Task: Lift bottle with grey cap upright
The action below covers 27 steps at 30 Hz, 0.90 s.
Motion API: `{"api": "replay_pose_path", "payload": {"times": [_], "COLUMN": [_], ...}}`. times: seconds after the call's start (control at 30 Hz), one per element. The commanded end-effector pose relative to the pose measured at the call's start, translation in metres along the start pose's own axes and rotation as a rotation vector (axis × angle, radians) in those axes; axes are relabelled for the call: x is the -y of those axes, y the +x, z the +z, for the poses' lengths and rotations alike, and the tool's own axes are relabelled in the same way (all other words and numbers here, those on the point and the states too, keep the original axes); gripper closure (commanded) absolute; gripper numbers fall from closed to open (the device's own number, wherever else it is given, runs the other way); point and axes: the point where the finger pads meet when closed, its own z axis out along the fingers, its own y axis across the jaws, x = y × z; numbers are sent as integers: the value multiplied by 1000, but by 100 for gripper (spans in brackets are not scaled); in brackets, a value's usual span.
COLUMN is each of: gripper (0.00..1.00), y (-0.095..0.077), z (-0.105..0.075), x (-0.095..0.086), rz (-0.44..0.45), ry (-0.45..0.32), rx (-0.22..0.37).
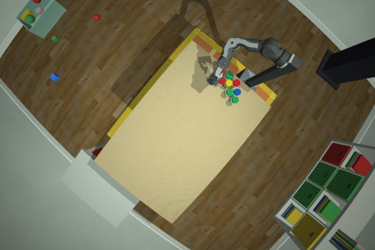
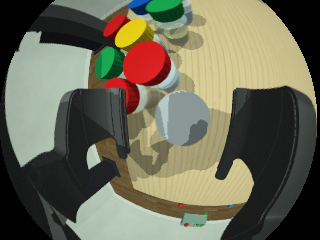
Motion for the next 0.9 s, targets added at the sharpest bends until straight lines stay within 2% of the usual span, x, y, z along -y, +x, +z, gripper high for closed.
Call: {"api": "replay_pose_path", "payload": {"times": [0.0, 0.27, 0.5, 0.87], "gripper": [55, 55, 55, 55], "y": [0, 0, 0, 0], "z": [7, 47, 47, 77], "x": [0, -2, -2, -4], "rz": [-6, -9, -9, -11], "ry": [-5, -11, -11, -15], "rx": [0, 0, 0, 1]}}
